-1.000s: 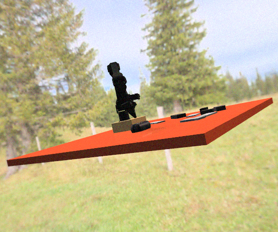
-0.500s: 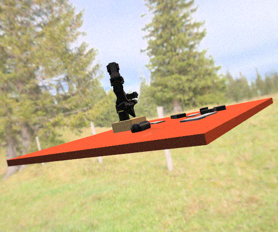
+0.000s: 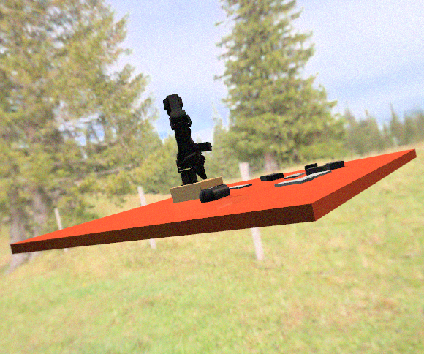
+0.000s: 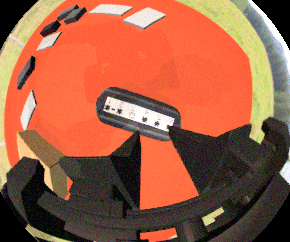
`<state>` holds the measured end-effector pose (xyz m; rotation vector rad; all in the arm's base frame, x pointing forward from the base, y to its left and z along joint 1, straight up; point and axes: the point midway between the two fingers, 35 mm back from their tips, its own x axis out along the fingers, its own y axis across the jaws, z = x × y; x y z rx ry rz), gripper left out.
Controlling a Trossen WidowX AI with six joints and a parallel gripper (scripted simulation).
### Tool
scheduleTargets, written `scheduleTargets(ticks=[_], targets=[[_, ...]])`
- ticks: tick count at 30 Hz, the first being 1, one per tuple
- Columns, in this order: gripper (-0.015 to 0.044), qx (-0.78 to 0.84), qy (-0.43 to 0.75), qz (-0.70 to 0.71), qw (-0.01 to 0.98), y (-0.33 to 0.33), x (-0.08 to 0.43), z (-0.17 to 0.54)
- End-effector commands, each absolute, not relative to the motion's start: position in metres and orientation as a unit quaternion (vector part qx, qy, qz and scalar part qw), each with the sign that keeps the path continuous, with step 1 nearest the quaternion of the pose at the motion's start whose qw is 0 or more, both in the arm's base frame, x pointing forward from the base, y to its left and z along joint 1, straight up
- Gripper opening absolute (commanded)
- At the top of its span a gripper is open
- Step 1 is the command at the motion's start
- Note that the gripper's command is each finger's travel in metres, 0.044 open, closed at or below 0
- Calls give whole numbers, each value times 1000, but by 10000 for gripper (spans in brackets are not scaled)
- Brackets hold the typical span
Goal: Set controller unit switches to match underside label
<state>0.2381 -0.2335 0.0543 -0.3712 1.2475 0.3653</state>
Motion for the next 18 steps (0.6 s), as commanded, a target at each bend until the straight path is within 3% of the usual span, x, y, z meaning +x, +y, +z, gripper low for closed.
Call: scheduleTargets(ticks=[1, 8, 18], targets=[[263, -313, 573, 282, 703, -245, 247, 54], [440, -502, 506, 477, 515, -263, 261, 54], [440, -515, 495, 495, 494, -264, 263, 53]])
